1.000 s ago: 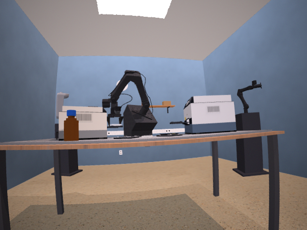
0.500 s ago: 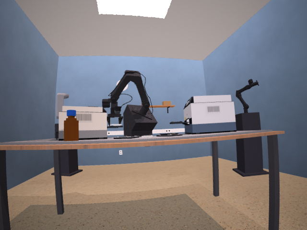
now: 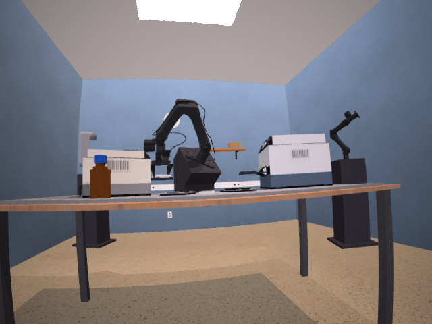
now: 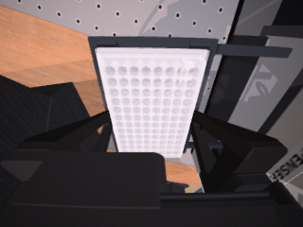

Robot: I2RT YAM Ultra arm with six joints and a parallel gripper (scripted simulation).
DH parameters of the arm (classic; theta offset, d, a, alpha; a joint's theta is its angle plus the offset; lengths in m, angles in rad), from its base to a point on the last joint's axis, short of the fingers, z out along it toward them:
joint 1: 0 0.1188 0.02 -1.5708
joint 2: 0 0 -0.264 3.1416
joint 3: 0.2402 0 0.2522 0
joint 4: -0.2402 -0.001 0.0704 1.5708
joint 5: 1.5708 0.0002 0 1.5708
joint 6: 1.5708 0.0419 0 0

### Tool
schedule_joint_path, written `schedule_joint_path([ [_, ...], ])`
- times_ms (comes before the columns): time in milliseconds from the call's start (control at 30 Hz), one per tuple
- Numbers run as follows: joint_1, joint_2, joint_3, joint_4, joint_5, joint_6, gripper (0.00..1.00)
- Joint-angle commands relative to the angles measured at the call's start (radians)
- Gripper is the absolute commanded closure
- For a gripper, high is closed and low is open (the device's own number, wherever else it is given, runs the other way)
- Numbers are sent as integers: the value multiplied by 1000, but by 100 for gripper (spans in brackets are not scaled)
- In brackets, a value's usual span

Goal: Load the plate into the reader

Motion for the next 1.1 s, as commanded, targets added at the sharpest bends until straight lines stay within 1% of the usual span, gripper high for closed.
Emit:
schedule_joint_path([
  [0,-9,-4,3,-5,-6,6,14],
  [233,-9,-4,3,-5,-6,6,14],
  [333,-21,-17,22,-22,-13,9,14],
  [500,-24,-25,26,-27,-12,-5,14],
  [967,-35,-32,20,-42,4,-20,14],
  [1067,-39,-33,29,-44,10,-26,14],
])
